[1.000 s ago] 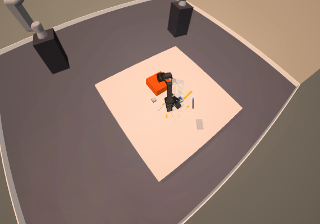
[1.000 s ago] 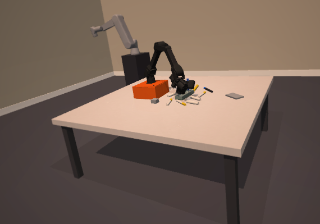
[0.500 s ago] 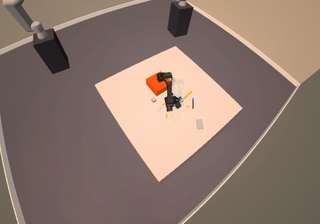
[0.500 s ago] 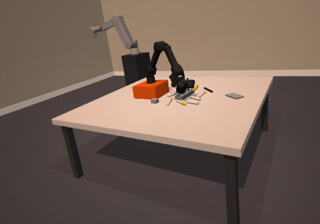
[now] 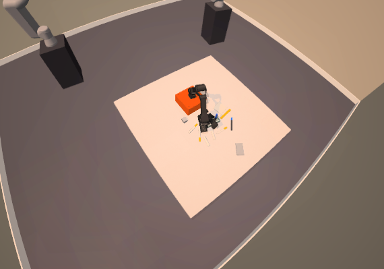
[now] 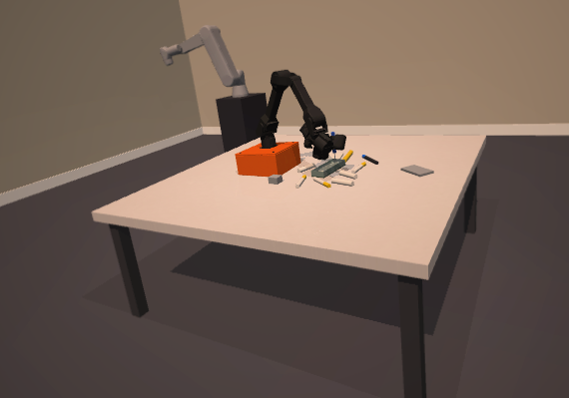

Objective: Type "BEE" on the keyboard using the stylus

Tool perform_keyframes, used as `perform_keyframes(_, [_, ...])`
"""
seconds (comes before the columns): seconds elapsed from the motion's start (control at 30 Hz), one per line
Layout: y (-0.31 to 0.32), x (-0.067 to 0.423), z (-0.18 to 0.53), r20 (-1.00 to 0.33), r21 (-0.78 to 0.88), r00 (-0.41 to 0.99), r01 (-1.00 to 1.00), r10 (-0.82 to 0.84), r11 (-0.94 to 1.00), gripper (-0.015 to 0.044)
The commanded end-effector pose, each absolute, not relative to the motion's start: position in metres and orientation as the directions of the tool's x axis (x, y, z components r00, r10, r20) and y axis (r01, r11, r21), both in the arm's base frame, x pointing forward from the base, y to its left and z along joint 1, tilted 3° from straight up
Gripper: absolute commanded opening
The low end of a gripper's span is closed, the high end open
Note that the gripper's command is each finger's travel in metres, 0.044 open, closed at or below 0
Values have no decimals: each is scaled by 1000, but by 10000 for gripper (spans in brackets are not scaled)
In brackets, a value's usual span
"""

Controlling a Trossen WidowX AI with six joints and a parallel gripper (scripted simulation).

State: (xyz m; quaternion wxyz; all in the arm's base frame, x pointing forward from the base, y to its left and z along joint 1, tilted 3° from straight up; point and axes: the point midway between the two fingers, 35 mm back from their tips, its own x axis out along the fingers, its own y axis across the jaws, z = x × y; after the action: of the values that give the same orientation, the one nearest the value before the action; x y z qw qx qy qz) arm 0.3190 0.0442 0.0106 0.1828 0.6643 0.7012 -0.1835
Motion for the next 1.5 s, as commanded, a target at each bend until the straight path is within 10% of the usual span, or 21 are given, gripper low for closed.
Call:
perform_keyframes(0.0, [44,319,10,-500,-14,-50,999,864,50,38])
perform_keyframes(1.47, [65,282,-4,-494,-22,-55,998,868,51,0])
